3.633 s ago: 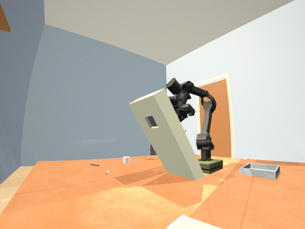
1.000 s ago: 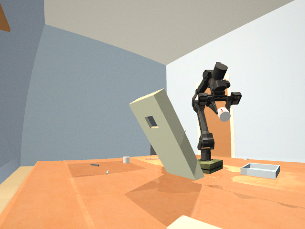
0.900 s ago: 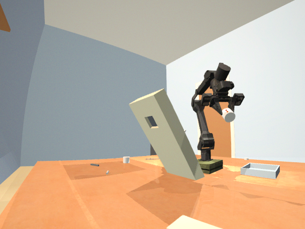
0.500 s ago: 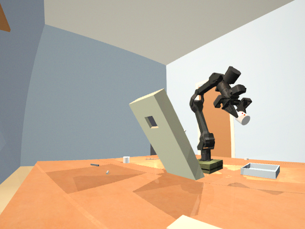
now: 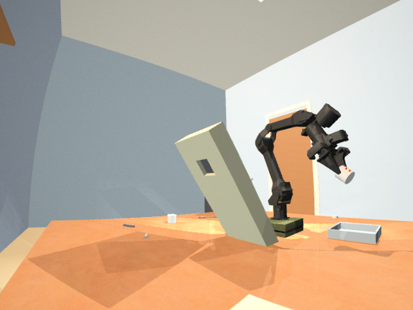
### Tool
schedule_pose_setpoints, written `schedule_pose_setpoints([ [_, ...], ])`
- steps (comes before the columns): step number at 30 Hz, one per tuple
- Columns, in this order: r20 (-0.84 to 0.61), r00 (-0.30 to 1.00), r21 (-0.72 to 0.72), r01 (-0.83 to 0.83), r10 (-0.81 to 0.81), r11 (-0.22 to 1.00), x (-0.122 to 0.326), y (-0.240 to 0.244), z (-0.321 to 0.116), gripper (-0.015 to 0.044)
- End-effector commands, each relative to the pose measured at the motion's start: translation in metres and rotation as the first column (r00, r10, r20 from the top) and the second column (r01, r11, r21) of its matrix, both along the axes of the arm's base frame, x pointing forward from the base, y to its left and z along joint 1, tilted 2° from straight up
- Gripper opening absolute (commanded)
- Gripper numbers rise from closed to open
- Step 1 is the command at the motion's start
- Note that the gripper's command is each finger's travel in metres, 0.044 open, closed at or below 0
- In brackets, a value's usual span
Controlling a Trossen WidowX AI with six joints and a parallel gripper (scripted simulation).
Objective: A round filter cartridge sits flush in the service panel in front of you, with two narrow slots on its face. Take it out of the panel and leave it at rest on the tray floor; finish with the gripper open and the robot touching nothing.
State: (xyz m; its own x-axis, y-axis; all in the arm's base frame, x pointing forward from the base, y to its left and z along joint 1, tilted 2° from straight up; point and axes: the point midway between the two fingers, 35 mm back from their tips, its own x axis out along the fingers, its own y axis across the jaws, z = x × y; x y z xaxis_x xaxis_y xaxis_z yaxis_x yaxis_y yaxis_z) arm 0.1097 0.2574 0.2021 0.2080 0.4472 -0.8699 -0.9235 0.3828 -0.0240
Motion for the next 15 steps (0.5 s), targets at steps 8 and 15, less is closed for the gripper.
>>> schedule_pose_setpoints([
  [8,-0.005,0.981,0.006,-0.194,0.194,0.981,-0.049,0.018,-0.042,0.0],
  [15,-0.01,0.948,0.008,-0.319,0.319,0.948,-0.085,0.021,-0.071,0.0],
])
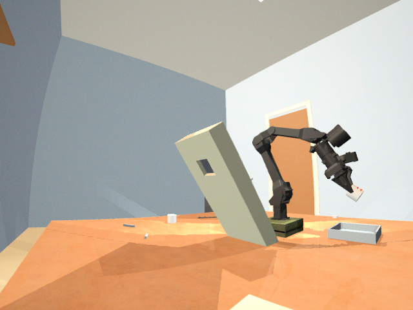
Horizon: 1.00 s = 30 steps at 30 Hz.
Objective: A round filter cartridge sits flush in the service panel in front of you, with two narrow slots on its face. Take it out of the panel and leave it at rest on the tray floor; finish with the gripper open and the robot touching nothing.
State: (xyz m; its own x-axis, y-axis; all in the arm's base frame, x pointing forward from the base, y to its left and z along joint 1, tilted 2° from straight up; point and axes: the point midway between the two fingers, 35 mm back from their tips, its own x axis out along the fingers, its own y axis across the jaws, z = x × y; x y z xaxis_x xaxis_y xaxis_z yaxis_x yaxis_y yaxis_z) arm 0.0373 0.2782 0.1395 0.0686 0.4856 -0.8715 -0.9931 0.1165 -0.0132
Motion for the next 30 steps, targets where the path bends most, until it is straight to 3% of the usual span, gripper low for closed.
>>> schedule_pose_setpoints([
  [1,-0.002,0.998,0.006,-0.067,0.067,0.998,-0.017,0.0,-0.013,0.0],
  [8,-0.006,0.983,0.006,-0.182,0.182,0.983,-0.049,-0.005,-0.039,0.0],
  [30,-0.007,0.983,0.005,-0.185,0.185,0.983,-0.049,-0.007,-0.115,0.0],
])
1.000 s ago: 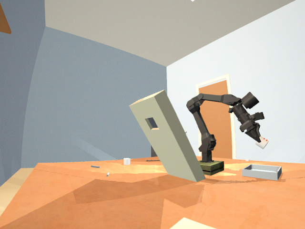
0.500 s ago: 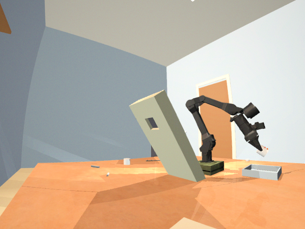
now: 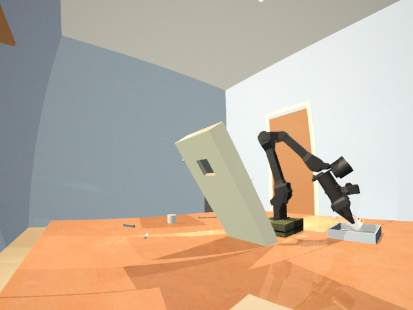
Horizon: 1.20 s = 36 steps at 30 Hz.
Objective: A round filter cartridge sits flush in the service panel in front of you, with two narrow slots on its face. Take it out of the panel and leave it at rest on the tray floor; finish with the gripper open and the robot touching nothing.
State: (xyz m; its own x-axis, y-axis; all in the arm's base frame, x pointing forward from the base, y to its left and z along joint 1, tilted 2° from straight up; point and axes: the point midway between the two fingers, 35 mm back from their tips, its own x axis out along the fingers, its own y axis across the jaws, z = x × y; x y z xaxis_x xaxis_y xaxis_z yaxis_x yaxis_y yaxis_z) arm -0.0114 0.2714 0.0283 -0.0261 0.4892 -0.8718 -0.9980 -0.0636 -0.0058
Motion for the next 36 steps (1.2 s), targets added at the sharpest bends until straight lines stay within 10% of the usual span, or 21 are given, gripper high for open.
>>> schedule_pose_setpoints([
  [1,0.0,1.0,0.0,0.0,0.0,1.0,0.0,0.0,0.0,0.0026],
  [17,0.0,1.0,0.0,0.0,0.0,1.0,0.0,0.0,0.0,0.044],
  [36,0.0,1.0,0.003,-0.002,0.002,1.0,-0.001,0.004,0.058,0.044],
])
